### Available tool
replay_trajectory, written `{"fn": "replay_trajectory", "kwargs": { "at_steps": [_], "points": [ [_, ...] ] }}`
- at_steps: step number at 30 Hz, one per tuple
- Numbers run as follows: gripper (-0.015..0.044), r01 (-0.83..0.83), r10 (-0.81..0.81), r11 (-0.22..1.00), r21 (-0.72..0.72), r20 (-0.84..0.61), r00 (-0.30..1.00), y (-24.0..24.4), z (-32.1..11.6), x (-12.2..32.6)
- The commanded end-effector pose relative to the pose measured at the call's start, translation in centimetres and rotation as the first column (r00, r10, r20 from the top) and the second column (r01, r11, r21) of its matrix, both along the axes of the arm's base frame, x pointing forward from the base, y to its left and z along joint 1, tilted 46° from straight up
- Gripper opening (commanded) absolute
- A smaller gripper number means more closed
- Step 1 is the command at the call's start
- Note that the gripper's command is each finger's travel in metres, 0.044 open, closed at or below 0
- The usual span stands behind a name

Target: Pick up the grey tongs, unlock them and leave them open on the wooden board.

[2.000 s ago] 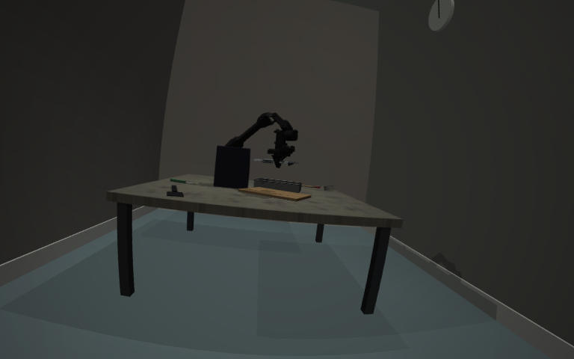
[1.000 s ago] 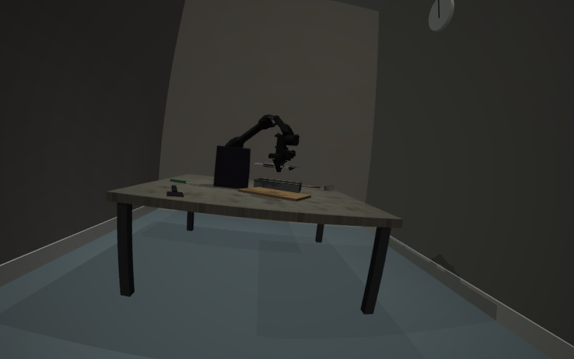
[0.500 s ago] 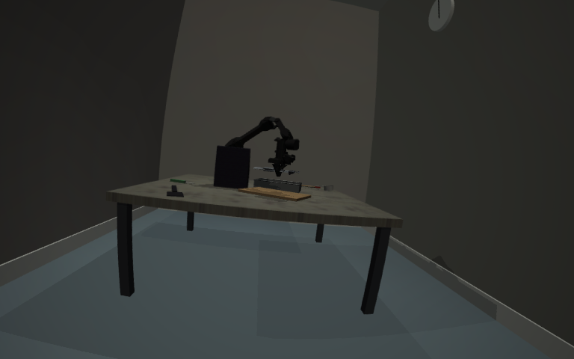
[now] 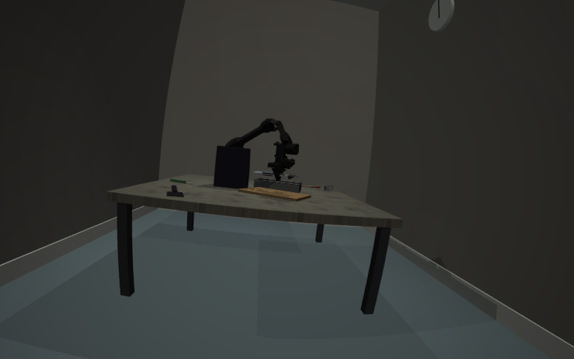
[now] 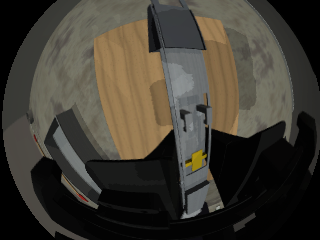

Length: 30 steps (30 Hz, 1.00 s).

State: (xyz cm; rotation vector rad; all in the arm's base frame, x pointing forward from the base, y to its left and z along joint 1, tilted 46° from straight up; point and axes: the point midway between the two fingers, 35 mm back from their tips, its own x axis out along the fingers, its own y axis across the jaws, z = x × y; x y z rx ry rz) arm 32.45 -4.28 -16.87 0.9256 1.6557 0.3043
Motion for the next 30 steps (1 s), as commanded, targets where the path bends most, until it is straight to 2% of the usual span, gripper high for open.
{"fn": "replay_trajectory", "kwargs": {
  "at_steps": [1, 25, 30],
  "points": [
    [-0.015, 0.006, -0.006, 1.0, 0.007, -0.006, 1.0, 0.7, -0.5, -0.2],
    [-0.015, 0.004, -0.004, 1.0, 0.012, -0.007, 1.0, 3.0, -2.4, -0.7],
    [-0.0019, -0.002, 0.002, 1.0, 0.007, -0.002, 1.0, 2.8, -2.4, -0.6]
  ]
}}
